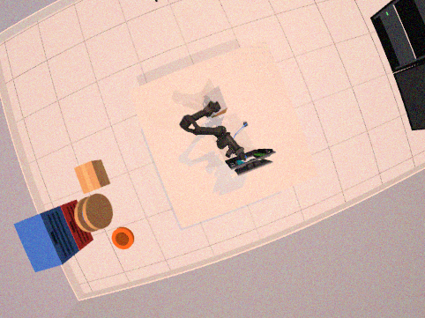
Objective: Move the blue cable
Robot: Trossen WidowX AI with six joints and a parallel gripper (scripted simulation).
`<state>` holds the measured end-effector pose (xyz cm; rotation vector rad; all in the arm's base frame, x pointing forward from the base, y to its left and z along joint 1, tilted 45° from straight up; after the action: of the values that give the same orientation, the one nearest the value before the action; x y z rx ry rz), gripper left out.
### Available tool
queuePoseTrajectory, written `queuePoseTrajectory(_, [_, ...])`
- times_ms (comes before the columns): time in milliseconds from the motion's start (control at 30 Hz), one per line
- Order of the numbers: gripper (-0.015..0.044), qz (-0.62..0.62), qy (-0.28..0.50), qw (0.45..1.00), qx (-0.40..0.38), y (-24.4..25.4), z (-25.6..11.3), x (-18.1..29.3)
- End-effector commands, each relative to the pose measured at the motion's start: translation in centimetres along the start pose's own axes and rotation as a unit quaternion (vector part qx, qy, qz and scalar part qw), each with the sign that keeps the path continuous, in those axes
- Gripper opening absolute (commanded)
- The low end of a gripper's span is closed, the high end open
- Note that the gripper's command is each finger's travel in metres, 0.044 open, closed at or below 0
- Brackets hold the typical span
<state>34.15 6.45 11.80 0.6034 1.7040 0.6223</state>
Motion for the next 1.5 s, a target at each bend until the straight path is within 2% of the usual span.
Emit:
queuePoseTrajectory(0, [0.0000, -0.003, 0.001, 1.000, -0.005, 0.2, 0.2, -0.1])
queuePoseTrajectory(467, [0.0000, -0.003, 0.001, 1.000, -0.005, 0.2, 0.3, -0.1])
queuePoseTrajectory(1033, [0.0440, 0.000, 0.001, 1.000, 0.000, 0.0, 0.0, 0.0])
queuePoseTrajectory(1467, [0.0440, 0.000, 0.001, 1.000, 0.000, 0.6, -0.8, 0.1])
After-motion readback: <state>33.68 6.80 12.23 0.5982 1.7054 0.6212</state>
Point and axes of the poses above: the point midway between the two fingers, 35 mm back from their tips, its own z axis out along the fingers, its own y axis across the jaws, x = y × z, the point moved 8 cm from there along -z, back along the fingers, and after that the axes turned 2 degrees about -z, right-handed, at the moved point
